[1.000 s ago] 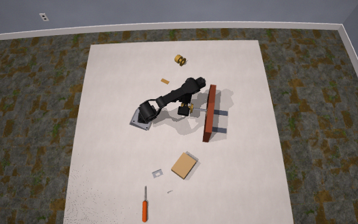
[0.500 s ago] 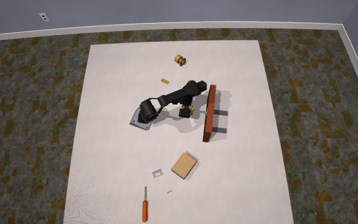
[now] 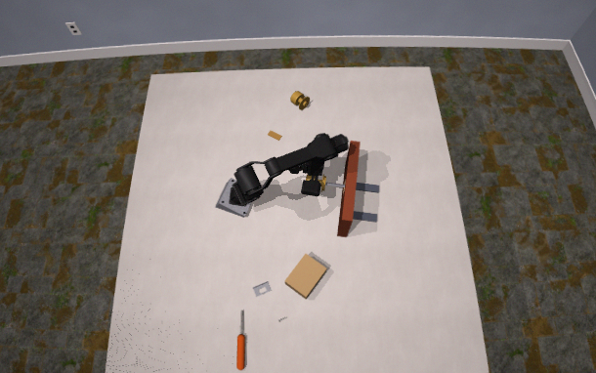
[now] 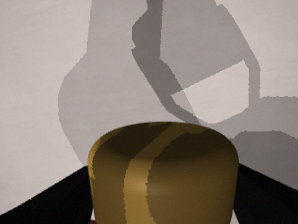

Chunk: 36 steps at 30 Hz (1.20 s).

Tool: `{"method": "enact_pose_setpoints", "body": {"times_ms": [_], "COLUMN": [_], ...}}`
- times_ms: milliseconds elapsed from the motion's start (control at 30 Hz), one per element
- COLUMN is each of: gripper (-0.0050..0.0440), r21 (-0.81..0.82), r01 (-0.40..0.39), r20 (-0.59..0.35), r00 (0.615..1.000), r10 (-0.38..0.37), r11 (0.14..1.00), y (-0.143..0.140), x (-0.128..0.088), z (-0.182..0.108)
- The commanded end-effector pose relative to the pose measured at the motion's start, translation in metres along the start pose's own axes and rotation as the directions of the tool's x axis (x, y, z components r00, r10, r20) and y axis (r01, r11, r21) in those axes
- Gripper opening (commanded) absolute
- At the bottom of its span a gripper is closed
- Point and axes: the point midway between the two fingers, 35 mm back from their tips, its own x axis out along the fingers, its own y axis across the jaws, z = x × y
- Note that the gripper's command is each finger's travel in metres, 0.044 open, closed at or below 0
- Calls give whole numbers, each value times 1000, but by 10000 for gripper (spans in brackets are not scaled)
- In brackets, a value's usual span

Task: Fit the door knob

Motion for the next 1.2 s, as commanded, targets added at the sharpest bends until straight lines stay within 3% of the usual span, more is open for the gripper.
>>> {"method": "enact_pose_setpoints", "body": {"times_ms": [0,1167], "gripper": [0,0], "r21": [9,1], "r01": [-2,3], "r20": [-9,-8], "r00": [1000,1000], "r10": [2,-3], "r11": [1000,1000], "y": [1,0], "x": [-2,-2], "z": [3,-5]}}
